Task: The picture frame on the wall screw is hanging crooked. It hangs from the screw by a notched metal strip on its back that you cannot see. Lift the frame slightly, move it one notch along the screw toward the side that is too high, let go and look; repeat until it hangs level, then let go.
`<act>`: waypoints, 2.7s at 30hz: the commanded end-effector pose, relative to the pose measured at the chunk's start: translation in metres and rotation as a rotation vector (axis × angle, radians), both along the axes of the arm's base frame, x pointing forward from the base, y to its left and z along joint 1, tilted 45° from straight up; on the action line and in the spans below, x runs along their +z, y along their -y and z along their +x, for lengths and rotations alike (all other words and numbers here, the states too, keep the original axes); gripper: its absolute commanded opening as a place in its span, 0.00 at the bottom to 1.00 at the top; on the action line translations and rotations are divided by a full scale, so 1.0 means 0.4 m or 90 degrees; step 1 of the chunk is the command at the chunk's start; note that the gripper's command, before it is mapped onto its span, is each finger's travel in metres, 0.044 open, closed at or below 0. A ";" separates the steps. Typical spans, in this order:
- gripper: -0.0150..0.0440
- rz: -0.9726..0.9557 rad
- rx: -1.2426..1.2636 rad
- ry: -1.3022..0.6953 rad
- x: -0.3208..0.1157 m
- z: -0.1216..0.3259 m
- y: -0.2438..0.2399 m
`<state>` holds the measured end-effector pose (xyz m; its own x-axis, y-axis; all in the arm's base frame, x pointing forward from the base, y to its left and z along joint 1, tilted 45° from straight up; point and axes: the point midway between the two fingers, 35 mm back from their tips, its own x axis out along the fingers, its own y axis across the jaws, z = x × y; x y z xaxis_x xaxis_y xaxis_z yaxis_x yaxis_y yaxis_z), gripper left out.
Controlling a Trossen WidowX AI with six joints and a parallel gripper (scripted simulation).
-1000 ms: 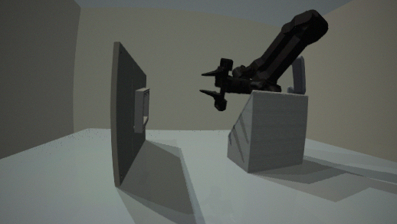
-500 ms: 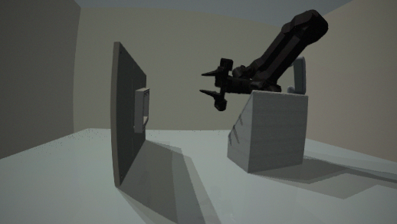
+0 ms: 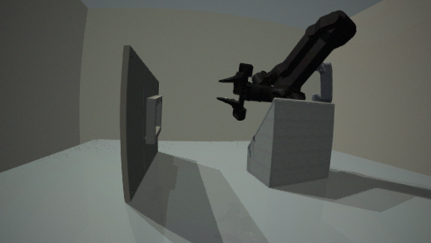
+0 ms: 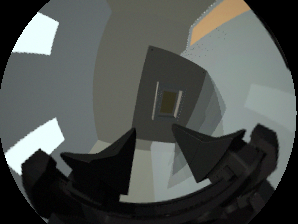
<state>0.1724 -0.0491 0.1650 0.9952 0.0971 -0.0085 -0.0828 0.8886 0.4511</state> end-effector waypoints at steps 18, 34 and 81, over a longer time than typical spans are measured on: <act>0.69 0.002 -0.008 -0.002 0.000 0.007 0.006; 0.69 0.097 -0.035 0.016 0.041 0.156 -0.021; 0.69 0.119 -0.034 0.027 -0.050 0.386 0.056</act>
<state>0.3262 -0.0720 0.1452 0.9984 0.0353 0.0444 -0.0550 0.7939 0.6056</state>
